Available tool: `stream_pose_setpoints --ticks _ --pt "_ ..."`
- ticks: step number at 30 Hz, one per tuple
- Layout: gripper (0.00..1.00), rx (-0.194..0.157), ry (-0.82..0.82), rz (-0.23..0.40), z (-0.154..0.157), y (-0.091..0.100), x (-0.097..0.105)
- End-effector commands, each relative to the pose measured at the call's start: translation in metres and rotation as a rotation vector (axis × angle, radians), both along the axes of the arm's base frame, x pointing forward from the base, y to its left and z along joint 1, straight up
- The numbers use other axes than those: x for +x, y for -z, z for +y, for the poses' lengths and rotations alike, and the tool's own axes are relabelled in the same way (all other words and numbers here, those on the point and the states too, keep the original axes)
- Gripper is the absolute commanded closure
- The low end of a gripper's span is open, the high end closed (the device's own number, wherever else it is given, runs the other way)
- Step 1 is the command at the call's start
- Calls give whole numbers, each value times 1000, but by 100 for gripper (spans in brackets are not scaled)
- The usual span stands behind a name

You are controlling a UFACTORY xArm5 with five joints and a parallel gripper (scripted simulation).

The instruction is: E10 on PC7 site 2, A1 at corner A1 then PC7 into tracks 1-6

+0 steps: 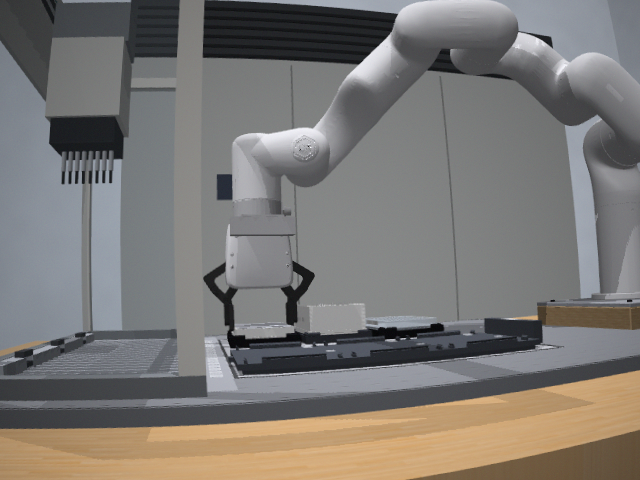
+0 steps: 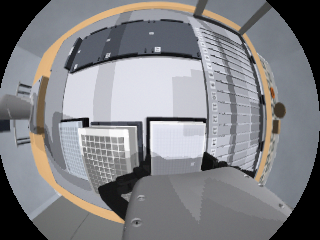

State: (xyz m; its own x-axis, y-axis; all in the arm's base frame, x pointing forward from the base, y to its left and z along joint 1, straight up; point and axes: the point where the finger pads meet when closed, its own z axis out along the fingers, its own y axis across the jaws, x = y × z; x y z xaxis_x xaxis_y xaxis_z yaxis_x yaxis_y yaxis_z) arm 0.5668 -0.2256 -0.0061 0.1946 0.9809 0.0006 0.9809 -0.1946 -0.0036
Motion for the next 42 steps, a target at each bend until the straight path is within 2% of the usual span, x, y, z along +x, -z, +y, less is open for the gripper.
stream_pose_setpoints --ticks 1,42 --pt "100 -2 0 -5 -1 -3 2" --pt "100 -2 0 -5 -1 -25 2"
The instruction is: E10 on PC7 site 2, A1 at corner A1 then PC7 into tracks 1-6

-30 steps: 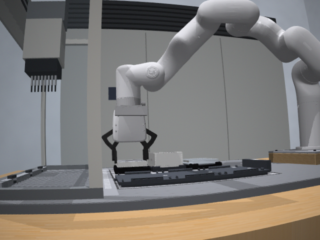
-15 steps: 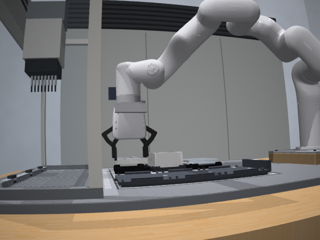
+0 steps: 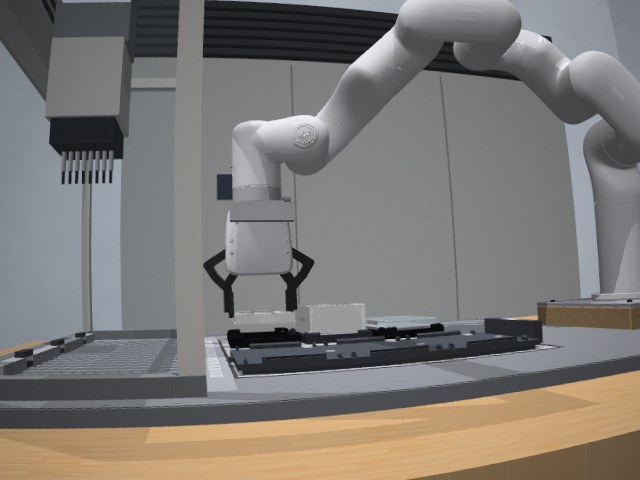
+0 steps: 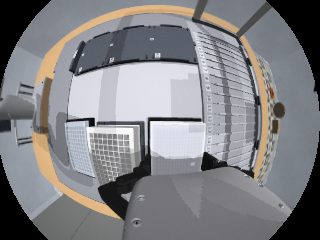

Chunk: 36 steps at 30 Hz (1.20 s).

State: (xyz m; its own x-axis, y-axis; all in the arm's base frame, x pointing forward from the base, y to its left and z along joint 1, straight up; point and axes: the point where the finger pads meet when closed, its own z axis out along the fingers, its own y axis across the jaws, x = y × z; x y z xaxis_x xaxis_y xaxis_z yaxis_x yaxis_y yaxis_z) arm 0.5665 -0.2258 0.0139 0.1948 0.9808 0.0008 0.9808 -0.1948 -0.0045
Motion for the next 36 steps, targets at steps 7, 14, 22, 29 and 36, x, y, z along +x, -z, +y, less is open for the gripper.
stream_pose_setpoints --ticks 7,14,22,29,36 --pt "100 -2 0 -6 -1 -17 2" --pt "100 -2 0 -6 -1 -25 2" --pt "100 -2 0 -6 -1 -39 2" --pt "100 -2 0 -6 -1 -47 2" --pt "100 -2 0 -6 -1 -59 2"
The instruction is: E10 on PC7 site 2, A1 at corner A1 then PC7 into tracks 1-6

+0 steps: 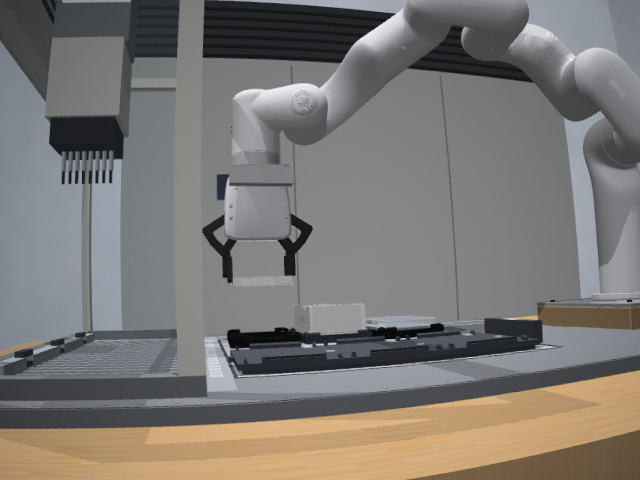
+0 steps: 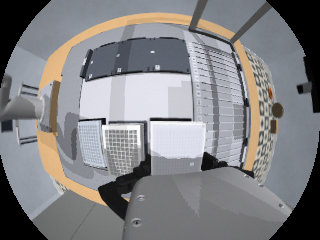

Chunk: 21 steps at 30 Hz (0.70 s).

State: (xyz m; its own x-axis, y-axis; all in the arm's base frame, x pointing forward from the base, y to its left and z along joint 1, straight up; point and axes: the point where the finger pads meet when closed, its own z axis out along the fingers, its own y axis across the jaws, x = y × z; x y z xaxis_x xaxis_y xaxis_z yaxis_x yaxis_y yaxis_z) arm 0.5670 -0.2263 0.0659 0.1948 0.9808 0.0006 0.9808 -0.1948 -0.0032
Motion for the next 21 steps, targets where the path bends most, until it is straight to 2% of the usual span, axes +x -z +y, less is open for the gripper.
stream_pose_setpoints --ticks 1,21 --pt "100 -2 0 -4 -1 -8 1" --pt "100 -2 0 -4 -1 -38 1"
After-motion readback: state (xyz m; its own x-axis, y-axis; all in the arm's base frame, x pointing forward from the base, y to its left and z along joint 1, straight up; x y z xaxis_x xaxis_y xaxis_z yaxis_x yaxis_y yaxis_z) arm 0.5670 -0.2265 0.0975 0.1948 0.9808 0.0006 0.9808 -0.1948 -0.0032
